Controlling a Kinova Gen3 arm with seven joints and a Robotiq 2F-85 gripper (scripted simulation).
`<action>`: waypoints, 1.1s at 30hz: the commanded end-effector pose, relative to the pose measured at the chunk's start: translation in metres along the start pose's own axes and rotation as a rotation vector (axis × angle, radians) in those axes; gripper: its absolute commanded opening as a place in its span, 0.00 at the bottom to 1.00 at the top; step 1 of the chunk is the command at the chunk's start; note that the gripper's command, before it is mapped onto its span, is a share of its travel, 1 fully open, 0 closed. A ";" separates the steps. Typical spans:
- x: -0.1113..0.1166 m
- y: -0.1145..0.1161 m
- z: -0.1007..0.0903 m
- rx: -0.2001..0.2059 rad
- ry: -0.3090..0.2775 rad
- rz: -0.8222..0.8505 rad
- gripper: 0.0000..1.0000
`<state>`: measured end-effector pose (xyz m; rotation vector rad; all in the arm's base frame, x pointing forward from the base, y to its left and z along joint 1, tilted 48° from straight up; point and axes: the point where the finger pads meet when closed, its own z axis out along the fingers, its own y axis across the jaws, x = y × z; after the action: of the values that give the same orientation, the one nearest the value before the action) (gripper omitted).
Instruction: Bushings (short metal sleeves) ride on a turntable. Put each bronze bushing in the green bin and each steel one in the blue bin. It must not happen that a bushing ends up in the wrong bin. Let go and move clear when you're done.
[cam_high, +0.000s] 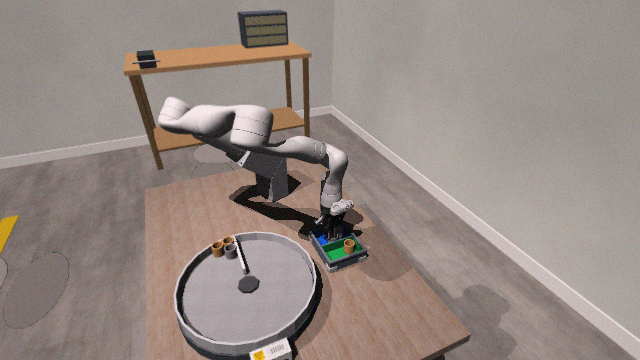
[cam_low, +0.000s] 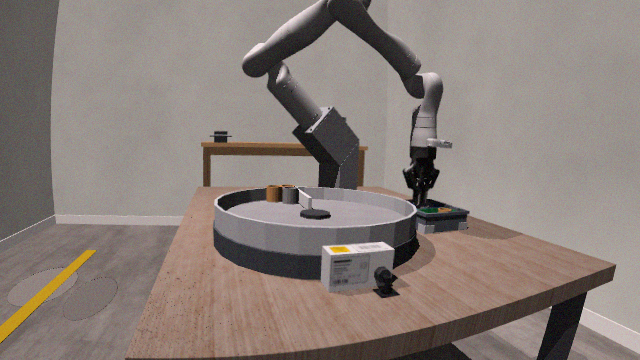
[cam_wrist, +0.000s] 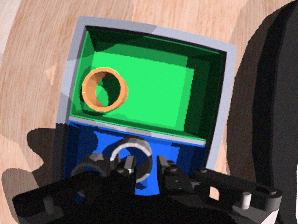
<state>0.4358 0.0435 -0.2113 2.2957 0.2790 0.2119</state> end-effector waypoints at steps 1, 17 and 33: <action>0.001 0.000 -0.002 0.002 0.003 0.000 0.19; 0.001 0.000 -0.025 0.002 0.003 0.000 0.19; 0.001 0.000 -0.106 0.002 0.003 0.000 0.19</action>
<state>0.4064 0.1102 -0.1476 2.2908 0.2773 0.1939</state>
